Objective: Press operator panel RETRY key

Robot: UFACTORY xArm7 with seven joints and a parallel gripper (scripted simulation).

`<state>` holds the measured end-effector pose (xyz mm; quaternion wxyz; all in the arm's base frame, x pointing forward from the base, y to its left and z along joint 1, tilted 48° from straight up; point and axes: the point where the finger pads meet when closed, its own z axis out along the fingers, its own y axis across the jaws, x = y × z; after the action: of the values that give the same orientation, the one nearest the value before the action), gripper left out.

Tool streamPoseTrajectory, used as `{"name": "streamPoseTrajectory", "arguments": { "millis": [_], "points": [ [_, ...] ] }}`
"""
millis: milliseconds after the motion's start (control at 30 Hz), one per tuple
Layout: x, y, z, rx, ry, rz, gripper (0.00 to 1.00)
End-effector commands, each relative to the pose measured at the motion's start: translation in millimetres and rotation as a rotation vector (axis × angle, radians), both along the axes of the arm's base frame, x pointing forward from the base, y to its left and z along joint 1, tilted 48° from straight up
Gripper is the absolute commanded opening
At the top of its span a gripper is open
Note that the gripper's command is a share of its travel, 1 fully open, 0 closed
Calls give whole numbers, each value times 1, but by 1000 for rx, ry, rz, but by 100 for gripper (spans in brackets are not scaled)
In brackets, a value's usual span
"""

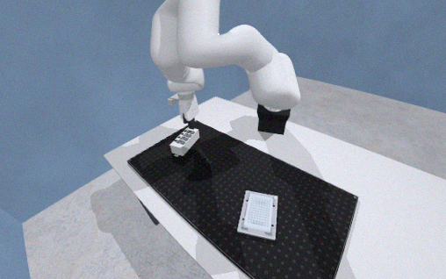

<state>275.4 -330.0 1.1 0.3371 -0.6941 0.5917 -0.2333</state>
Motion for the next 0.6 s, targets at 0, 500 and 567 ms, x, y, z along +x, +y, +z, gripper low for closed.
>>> {"name": "streamPoseTrajectory", "arguments": {
  "millis": [0, 500, 567],
  "points": [
    [0, -1, -1, -2, 0, -3, 0],
    [7, 1, -7, -2, 0, -3, 0],
    [8, 1, -8, -2, 0, -3, 0]
  ]
}}
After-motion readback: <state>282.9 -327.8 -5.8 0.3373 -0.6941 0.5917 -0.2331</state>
